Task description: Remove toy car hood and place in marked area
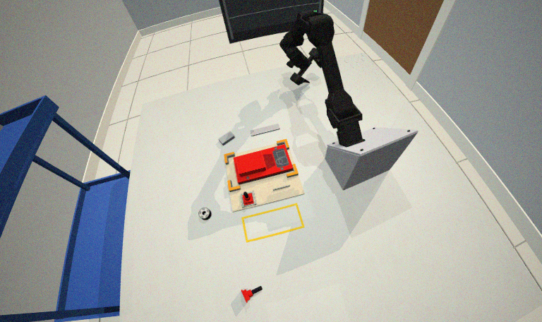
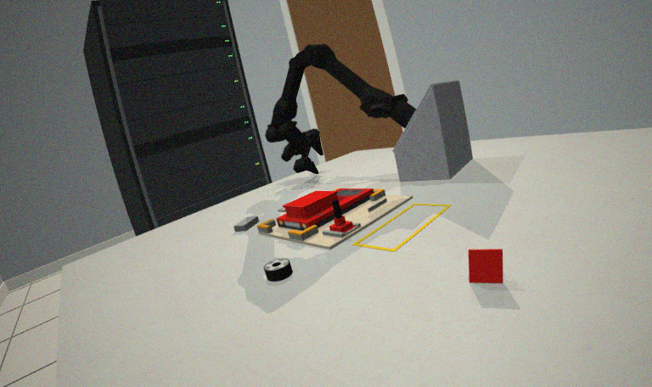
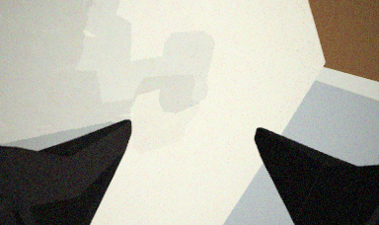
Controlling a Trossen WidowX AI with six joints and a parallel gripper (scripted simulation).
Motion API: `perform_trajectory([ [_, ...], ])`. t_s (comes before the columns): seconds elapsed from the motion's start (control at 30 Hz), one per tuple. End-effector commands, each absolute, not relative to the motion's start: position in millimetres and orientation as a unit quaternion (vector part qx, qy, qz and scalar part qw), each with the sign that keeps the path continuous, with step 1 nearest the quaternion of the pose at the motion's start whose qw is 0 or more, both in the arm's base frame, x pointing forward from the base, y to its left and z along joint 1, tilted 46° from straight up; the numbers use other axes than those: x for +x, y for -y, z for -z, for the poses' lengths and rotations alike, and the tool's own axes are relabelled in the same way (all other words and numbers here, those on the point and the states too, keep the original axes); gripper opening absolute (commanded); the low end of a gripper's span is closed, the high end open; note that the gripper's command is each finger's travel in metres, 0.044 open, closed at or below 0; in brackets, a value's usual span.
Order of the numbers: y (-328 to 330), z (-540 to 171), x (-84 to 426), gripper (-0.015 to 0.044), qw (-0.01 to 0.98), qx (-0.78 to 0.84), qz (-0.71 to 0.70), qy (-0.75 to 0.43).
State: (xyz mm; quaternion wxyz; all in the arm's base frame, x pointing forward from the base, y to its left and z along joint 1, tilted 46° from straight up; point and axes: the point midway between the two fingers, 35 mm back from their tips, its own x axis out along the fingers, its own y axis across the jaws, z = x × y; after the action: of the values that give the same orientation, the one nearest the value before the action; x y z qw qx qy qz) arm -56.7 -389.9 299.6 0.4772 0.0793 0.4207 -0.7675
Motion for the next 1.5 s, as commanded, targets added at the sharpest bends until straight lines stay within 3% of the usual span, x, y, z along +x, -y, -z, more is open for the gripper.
perform_trajectory([
  [0.0,389,-300,-8,0.044,0.539,0.052,0.734,-0.411],
  [0.4,361,-264,135,0.044,0.69,-0.002,0.596,-0.41],
  [0.83,231,-162,278,0.044,0.724,-0.066,0.417,-0.546],
  [1.27,61,-91,323,0.044,0.691,-0.251,0.286,-0.615],
  [1.47,45,-86,322,0.044,0.686,-0.276,0.275,-0.615],
])
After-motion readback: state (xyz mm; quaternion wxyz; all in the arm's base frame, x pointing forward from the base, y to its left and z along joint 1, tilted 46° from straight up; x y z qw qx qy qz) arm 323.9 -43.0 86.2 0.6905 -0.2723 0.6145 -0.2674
